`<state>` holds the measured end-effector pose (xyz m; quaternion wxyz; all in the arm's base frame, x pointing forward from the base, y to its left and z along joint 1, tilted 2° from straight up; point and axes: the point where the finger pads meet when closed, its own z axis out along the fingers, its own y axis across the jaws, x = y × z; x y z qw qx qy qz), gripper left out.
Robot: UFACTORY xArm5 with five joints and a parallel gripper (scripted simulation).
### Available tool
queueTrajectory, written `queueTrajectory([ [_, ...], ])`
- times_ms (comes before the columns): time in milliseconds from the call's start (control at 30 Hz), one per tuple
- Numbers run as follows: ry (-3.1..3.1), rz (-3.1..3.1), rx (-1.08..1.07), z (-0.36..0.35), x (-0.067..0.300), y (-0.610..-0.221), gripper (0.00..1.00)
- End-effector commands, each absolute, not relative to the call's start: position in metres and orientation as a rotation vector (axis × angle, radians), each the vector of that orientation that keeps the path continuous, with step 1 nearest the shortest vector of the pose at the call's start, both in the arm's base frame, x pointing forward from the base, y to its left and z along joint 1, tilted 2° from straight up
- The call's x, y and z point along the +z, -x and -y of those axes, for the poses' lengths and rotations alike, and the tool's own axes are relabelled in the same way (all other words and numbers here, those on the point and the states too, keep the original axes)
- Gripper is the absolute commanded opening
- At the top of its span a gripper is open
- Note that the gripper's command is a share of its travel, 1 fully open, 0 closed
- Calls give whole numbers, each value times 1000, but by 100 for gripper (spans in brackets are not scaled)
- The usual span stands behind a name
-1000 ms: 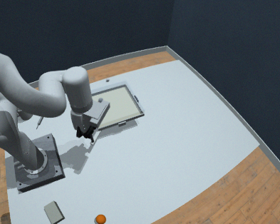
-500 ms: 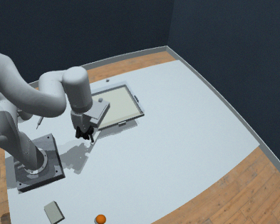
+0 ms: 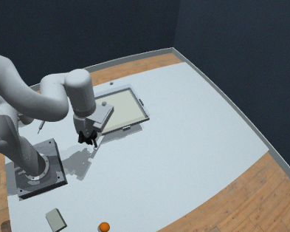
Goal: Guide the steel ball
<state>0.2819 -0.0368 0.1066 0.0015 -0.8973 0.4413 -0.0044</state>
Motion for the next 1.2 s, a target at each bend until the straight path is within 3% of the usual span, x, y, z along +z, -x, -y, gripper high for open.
queueTrajectory([
  [0,2815,-1385,-19,37,108,-283,62],
  [1167,2815,-1385,-19,36,131,-283,62],
])
